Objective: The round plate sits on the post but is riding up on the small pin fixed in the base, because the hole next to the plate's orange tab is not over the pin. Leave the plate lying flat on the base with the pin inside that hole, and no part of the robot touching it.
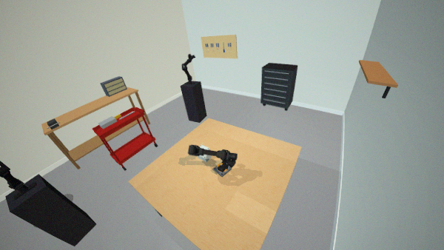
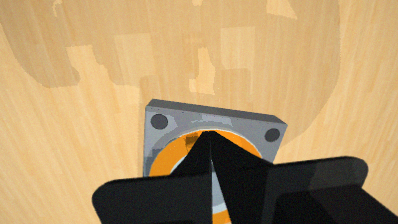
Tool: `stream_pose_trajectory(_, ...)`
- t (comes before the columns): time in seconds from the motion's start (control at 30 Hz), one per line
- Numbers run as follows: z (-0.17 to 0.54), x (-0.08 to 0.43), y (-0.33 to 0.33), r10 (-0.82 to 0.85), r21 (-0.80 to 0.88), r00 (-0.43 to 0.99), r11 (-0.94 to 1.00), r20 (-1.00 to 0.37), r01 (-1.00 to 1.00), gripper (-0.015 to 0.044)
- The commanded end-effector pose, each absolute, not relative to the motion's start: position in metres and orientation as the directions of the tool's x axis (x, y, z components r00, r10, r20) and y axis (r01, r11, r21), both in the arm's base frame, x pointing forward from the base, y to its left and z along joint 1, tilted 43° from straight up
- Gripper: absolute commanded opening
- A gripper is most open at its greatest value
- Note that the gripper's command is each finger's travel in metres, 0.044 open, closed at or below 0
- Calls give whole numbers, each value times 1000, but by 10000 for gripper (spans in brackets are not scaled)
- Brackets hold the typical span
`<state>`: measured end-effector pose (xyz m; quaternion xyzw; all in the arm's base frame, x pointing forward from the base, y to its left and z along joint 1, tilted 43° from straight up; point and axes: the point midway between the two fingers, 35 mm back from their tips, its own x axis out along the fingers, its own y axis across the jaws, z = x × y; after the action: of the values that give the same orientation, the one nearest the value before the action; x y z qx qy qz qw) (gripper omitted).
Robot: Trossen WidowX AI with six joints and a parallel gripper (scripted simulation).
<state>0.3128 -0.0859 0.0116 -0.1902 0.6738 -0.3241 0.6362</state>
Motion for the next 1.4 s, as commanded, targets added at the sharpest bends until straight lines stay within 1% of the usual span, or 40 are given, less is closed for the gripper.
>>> stream_pose_trajectory(0.0, 6, 313, -81, -664, -675, -122, 720, -738, 160, 0)
stream_pose_trajectory(1.37, -18, 297, -51, -662, -673, -122, 722, -739, 160, 0)
